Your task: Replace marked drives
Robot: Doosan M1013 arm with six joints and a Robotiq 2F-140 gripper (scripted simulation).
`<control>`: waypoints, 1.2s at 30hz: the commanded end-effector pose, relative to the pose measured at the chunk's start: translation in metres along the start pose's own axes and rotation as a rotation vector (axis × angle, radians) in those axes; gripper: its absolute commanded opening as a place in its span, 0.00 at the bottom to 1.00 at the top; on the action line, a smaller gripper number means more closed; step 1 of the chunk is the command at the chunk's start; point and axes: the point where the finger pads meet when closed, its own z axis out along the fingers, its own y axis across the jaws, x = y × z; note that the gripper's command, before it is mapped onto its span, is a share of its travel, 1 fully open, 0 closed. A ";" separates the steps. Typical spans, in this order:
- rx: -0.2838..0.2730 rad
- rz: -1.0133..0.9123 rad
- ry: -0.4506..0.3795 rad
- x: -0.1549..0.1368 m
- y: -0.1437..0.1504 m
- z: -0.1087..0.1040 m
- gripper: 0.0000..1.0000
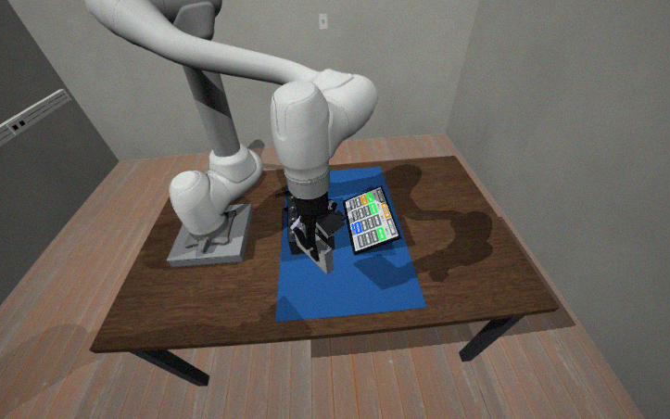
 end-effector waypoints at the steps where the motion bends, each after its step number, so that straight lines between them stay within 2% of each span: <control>1: 0.001 0.000 0.001 0.000 0.000 -0.003 0.10; 27: 0.001 -0.003 0.001 0.000 0.000 -0.012 0.10; 36: 0.001 -0.079 0.001 0.000 0.000 -0.012 0.10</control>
